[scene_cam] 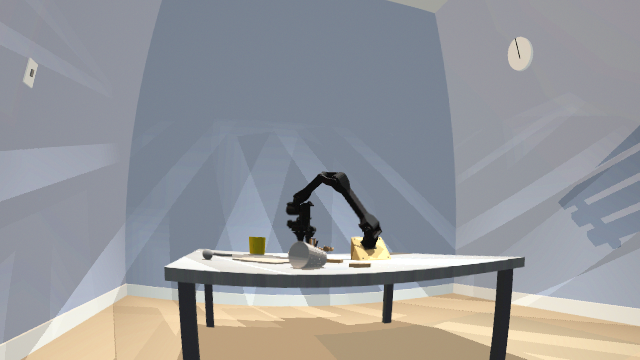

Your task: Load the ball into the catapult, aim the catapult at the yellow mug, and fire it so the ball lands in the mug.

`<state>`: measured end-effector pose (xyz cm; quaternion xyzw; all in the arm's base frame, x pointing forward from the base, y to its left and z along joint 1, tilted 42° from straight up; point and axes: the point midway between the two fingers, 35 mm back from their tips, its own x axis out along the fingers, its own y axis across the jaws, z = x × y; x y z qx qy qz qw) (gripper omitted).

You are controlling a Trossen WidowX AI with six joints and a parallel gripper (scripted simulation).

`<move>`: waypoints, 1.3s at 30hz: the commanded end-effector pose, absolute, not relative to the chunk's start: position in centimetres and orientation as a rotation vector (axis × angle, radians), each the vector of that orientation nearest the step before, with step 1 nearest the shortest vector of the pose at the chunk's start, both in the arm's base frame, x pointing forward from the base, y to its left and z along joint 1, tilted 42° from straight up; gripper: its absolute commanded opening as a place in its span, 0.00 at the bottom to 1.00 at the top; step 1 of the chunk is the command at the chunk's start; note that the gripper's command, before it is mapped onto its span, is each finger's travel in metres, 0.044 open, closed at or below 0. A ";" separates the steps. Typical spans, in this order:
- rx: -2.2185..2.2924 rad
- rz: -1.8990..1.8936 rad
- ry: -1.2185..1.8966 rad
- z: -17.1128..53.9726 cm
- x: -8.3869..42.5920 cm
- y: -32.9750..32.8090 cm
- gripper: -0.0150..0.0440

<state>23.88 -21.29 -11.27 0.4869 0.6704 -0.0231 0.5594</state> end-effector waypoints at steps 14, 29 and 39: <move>1.165 -0.048 1.587 -13.6 24.0 -19.0 1.00; 1.151 -0.050 1.585 -13.5 24.1 -19.2 0.69; 1.151 -0.050 1.585 -13.5 24.1 -19.2 0.41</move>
